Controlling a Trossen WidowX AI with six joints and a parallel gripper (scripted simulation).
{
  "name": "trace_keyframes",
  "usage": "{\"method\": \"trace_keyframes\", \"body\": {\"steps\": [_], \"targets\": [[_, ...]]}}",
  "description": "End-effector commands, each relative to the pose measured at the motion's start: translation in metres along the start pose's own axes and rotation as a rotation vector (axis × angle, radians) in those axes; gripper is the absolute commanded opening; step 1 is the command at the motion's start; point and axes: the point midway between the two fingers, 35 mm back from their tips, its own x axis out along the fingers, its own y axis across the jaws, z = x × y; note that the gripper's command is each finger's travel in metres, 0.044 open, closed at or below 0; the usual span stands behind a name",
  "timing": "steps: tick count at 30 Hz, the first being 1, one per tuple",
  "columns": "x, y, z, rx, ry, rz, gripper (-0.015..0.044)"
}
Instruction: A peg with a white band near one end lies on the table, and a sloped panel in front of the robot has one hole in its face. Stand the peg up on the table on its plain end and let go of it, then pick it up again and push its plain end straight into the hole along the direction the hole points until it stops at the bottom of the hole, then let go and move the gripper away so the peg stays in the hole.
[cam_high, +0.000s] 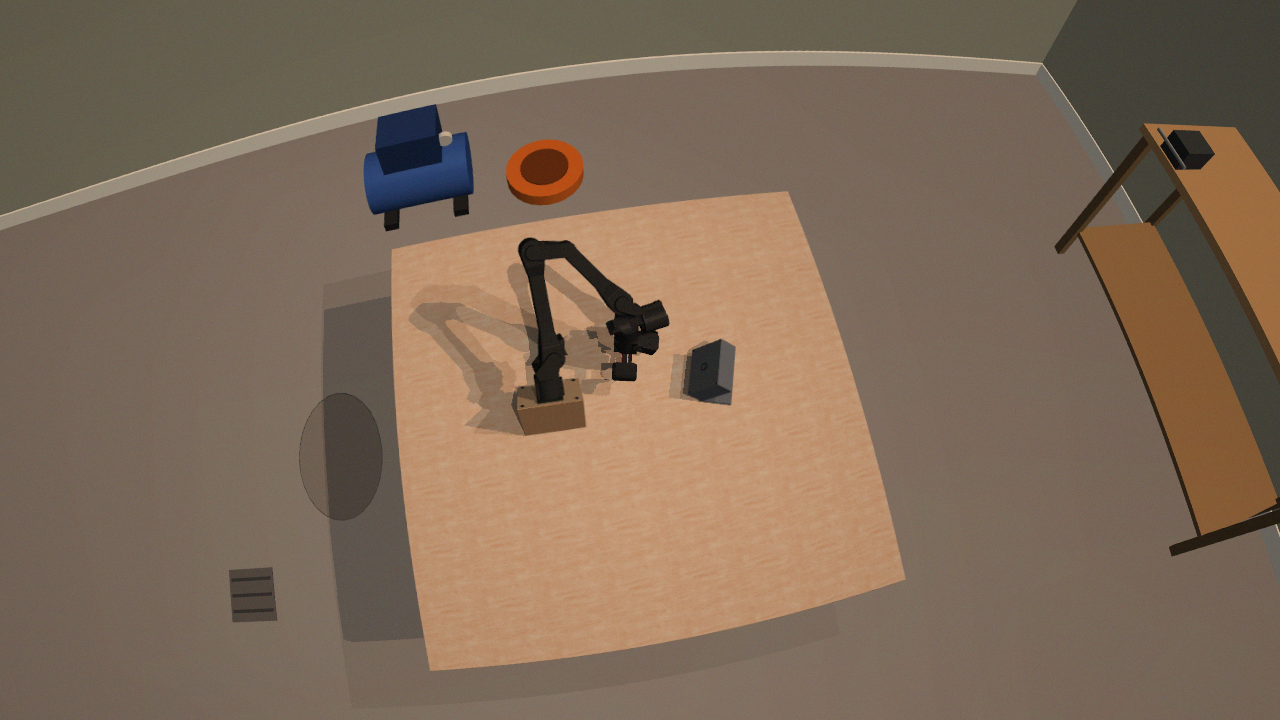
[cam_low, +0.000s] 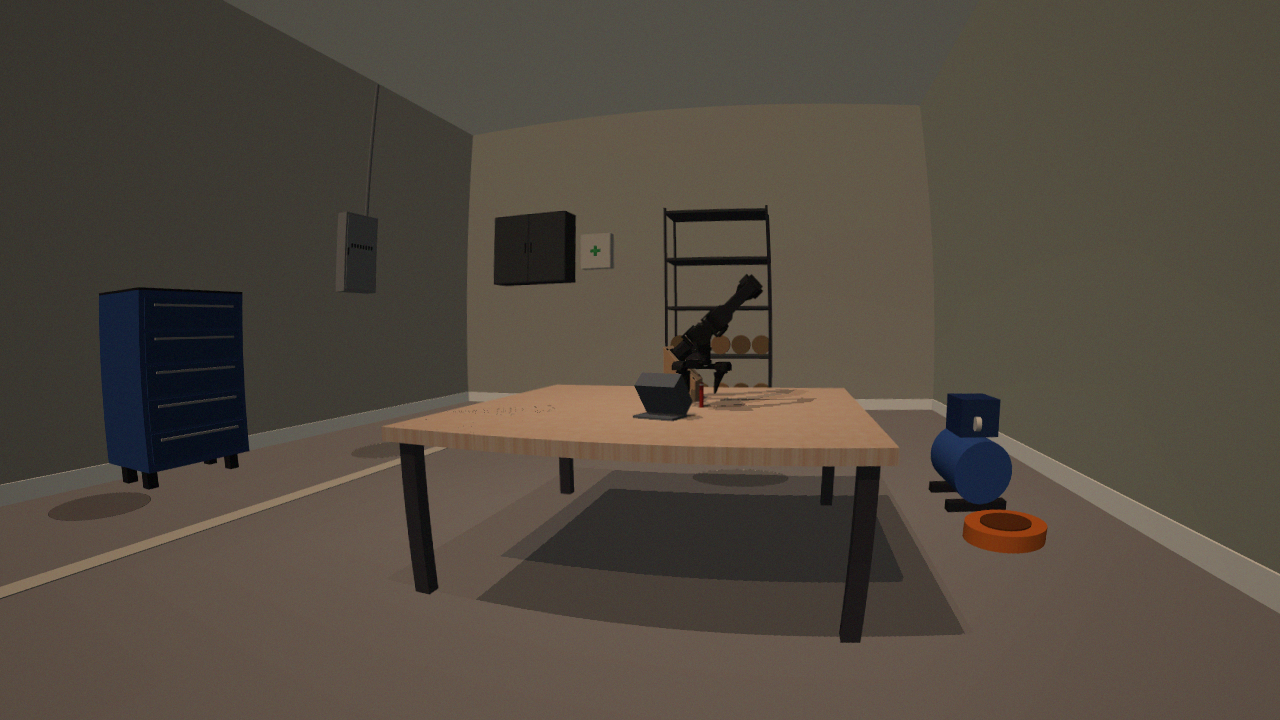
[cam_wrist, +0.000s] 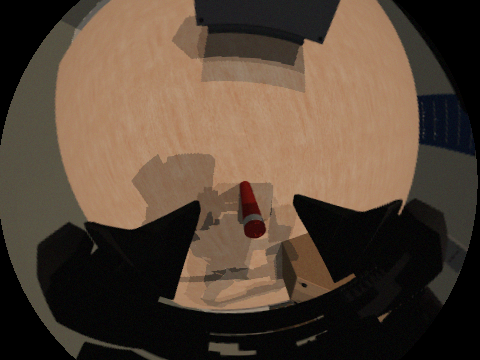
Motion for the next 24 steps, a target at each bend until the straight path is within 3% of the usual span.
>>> {"method": "trace_keyframes", "body": {"steps": [1,4,20,24], "targets": [[0.0076,-0.0013,-0.0015,0.008,0.003,-0.002,0.044],[0.0086,-0.0012,-0.0017,0.008,0.003,-0.001,0.044],[0.0053,0.0003,-0.0013,0.001,0.003,0.002,0.002],[0.0053,0.0003,-0.0013,0.001,0.003,0.002,0.0]]}}
